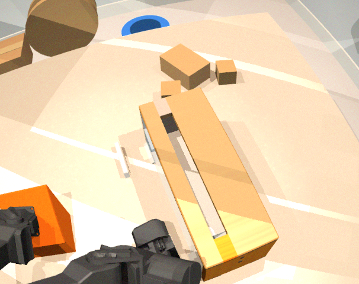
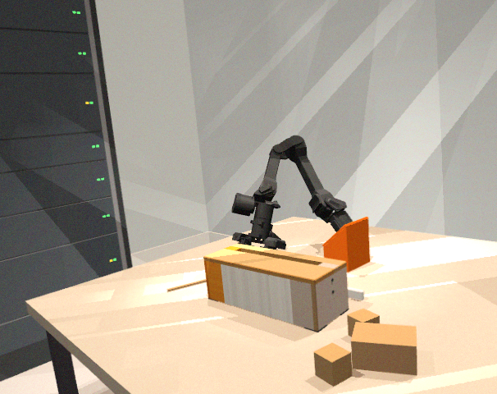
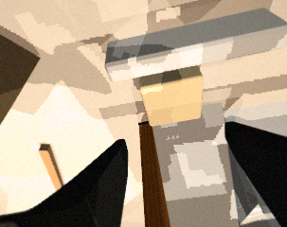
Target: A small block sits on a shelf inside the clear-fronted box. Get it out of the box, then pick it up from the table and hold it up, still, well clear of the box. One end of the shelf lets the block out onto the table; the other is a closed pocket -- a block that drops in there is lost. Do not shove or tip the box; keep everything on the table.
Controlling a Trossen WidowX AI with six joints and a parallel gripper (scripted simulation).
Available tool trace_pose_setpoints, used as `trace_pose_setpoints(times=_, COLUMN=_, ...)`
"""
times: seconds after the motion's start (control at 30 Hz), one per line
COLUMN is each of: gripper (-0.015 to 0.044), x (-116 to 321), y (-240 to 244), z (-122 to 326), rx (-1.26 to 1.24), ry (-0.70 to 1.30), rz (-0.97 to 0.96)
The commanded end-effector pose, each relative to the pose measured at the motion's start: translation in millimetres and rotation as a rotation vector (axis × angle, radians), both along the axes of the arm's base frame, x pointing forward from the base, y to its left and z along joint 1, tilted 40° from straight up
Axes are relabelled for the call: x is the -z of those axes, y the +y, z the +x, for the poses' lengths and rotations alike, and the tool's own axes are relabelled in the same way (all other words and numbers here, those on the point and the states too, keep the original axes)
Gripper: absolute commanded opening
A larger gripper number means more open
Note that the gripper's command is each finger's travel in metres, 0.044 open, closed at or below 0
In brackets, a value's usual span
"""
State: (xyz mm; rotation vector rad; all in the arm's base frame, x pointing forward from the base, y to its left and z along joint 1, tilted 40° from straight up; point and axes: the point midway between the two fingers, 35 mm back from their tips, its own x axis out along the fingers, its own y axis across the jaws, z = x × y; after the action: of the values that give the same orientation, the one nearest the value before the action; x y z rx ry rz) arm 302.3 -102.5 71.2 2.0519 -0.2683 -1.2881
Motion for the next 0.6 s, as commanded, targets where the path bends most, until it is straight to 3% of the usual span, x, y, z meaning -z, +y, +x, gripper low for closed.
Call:
trace_pose_setpoints(times=0.0, gripper=0.0285, x=9, y=-4, z=0, rx=-0.005, ry=0.011, rz=0.002)
trace_pose_setpoints(times=0.57, gripper=0.0285, x=28, y=-21, z=1, rx=-0.006, ry=0.009, rz=-0.001)
